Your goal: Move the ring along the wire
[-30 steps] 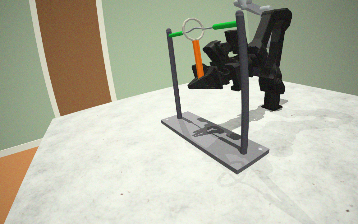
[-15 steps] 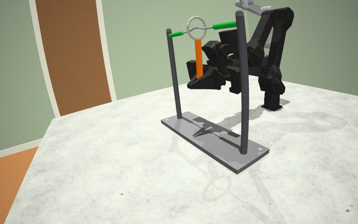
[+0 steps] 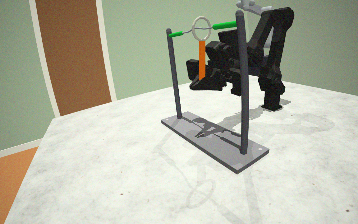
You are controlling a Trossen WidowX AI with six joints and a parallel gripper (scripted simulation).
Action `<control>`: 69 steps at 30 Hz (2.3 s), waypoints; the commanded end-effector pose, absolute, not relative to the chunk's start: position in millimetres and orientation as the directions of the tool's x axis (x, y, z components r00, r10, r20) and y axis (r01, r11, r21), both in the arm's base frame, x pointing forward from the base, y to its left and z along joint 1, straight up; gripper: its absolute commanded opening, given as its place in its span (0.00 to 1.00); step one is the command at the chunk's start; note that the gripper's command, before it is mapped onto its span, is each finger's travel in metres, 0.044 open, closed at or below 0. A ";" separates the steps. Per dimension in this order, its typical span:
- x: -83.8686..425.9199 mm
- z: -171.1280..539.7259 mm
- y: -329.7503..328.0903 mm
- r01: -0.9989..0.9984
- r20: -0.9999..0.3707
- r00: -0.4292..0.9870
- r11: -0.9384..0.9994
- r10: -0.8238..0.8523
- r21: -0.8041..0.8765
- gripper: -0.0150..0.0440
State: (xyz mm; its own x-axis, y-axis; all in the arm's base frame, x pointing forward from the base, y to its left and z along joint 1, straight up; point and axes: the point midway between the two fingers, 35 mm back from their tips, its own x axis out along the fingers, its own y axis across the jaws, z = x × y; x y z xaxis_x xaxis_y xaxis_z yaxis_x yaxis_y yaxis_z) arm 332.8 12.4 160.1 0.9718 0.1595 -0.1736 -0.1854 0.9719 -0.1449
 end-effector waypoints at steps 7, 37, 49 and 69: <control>326.7 159.3 23.1 -0.161 -0.200 0.970 0.981 0.136 -0.111 0.00; 316.8 158.1 70.5 -0.065 -0.242 0.968 0.998 0.068 0.018 0.00; 316.4 158.2 82.7 -0.069 -0.242 0.968 0.997 0.072 0.021 0.00; 316.6 142.7 90.7 -0.074 -0.241 0.967 0.997 0.077 0.022 0.00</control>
